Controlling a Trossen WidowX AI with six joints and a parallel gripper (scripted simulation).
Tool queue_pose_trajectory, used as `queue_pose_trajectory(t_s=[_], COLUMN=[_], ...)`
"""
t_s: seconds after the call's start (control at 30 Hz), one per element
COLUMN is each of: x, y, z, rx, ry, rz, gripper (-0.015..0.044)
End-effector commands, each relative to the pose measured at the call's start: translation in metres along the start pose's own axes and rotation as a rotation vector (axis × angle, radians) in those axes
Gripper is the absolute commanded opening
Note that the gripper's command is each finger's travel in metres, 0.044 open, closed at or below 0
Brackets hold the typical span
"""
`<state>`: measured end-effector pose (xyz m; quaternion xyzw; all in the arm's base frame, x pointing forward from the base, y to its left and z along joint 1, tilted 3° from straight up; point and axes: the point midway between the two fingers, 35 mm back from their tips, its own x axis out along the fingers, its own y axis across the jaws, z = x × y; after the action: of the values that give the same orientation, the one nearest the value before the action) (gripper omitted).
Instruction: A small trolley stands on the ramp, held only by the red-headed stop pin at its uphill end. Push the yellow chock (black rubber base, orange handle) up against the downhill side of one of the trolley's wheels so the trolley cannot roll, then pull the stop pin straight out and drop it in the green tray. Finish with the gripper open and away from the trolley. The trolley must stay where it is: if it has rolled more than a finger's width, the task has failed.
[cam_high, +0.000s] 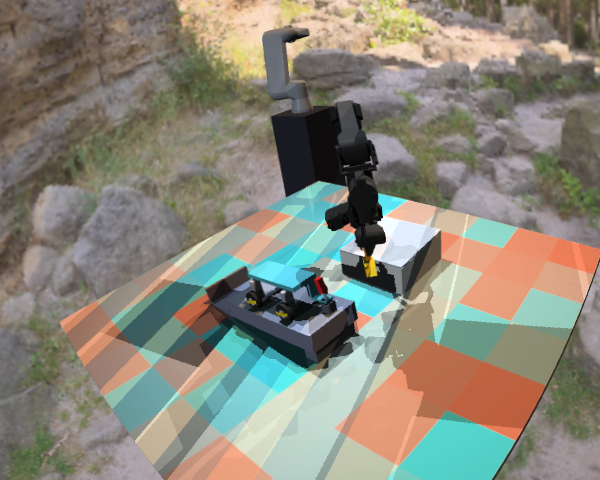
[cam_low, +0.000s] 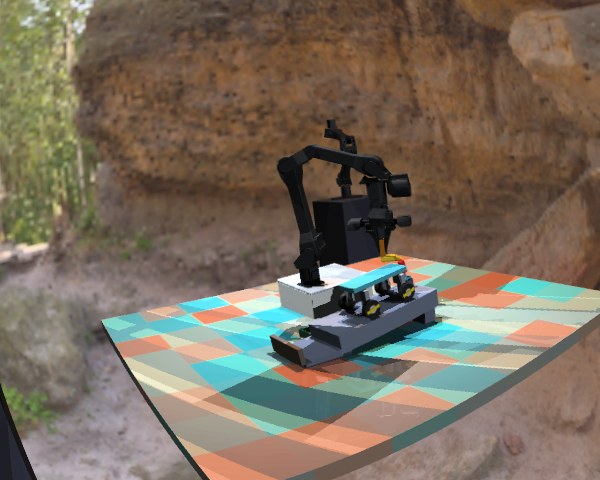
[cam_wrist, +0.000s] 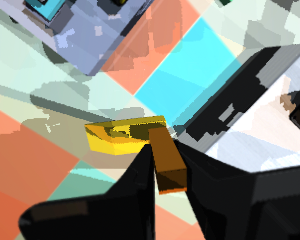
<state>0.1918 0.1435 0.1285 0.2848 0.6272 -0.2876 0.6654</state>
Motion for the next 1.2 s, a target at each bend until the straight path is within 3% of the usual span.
queue_pose_trajectory(t_s=[0.0,0.6,1.17], x=[-0.001,-0.001,0.0], y=[0.0,0.0,-0.017], z=[0.0,0.0,0.032], rx=[-0.116,-0.737,-0.76], ry=[0.001,0.002,0.0], rz=[-0.001,-0.005,-0.007], gripper=[0.0,0.0,0.0])
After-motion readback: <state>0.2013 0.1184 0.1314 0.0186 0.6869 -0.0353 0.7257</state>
